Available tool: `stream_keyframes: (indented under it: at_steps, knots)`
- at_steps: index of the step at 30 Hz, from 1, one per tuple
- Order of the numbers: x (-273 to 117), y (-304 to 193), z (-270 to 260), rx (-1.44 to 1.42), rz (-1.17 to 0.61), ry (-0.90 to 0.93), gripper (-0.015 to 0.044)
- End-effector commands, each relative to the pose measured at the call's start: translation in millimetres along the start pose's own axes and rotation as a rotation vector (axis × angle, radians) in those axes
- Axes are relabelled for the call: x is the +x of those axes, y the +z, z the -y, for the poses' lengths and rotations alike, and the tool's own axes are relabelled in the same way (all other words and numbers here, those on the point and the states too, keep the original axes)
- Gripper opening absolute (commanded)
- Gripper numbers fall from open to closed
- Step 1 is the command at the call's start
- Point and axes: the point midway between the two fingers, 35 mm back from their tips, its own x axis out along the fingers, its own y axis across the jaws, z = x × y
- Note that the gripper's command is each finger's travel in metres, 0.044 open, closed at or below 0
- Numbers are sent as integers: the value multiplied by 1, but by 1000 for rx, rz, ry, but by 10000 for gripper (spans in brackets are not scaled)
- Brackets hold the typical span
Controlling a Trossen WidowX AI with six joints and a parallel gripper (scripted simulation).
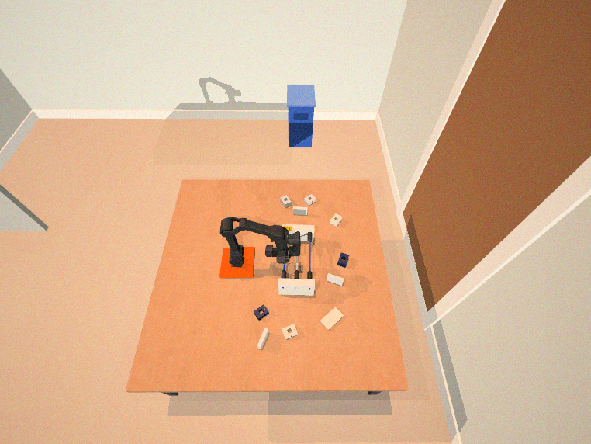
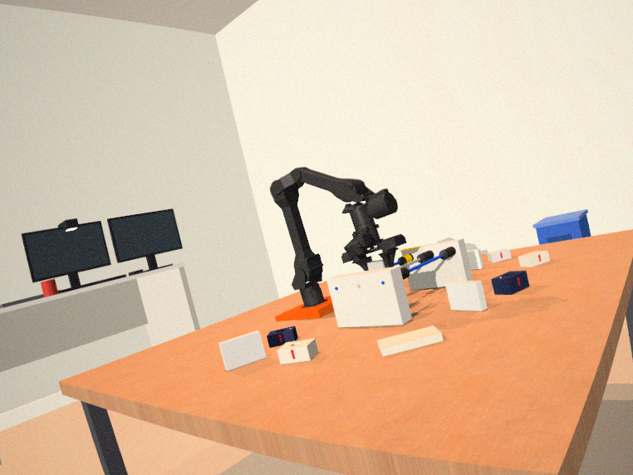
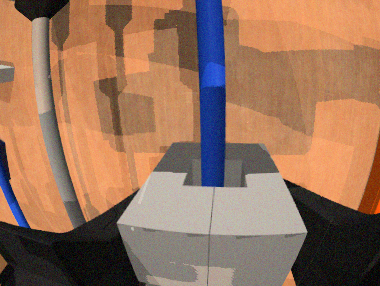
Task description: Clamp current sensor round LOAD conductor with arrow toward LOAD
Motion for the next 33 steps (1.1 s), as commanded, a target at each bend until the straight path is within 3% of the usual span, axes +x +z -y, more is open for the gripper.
stream_keyframes:
  at_steps: [1,16,26,33]
  knots:
    - [0,0,-1,0,0,0,0]
    - [6,0,0,0,0,-1,0]
    - [1,0,-2,0,0,4,263]
    - [1,0,-2,0,0,4,268]
